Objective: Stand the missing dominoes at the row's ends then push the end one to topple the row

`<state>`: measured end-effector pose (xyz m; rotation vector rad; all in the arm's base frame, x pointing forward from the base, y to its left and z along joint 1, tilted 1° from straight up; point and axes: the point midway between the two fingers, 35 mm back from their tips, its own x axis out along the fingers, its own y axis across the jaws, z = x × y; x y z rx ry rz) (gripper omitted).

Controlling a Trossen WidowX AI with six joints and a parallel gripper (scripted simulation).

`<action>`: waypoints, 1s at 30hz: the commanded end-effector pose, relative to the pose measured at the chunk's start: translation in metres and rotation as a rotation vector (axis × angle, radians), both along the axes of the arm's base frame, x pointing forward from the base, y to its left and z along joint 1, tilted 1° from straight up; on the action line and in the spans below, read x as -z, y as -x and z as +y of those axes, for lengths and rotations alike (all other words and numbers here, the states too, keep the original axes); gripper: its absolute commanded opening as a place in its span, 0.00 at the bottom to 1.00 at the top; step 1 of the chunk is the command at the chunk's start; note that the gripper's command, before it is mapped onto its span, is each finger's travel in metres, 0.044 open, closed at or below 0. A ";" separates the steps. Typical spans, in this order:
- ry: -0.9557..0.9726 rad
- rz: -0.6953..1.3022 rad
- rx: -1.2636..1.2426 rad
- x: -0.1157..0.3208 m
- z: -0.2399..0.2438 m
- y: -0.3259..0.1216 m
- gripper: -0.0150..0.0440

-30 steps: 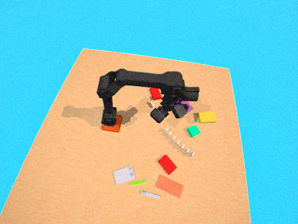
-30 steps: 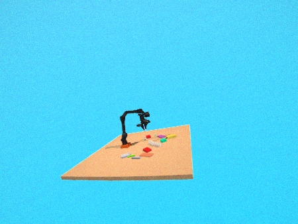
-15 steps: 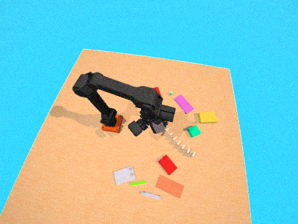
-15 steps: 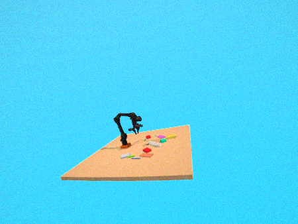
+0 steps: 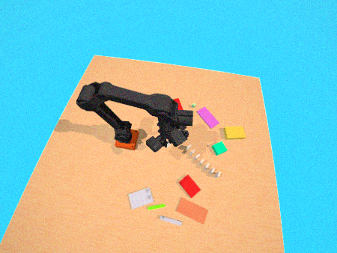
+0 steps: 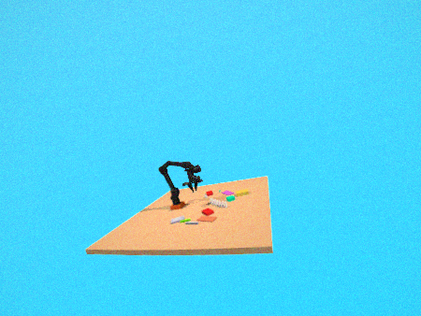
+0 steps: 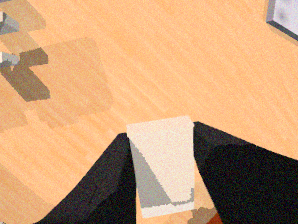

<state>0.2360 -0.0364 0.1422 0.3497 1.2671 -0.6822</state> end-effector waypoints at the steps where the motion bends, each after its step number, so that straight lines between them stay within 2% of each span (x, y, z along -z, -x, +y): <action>1: 0.082 -0.037 -0.020 0.007 0.000 0.000 0.44; 30: 0.538 -0.508 -0.099 0.018 0.015 -0.001 0.44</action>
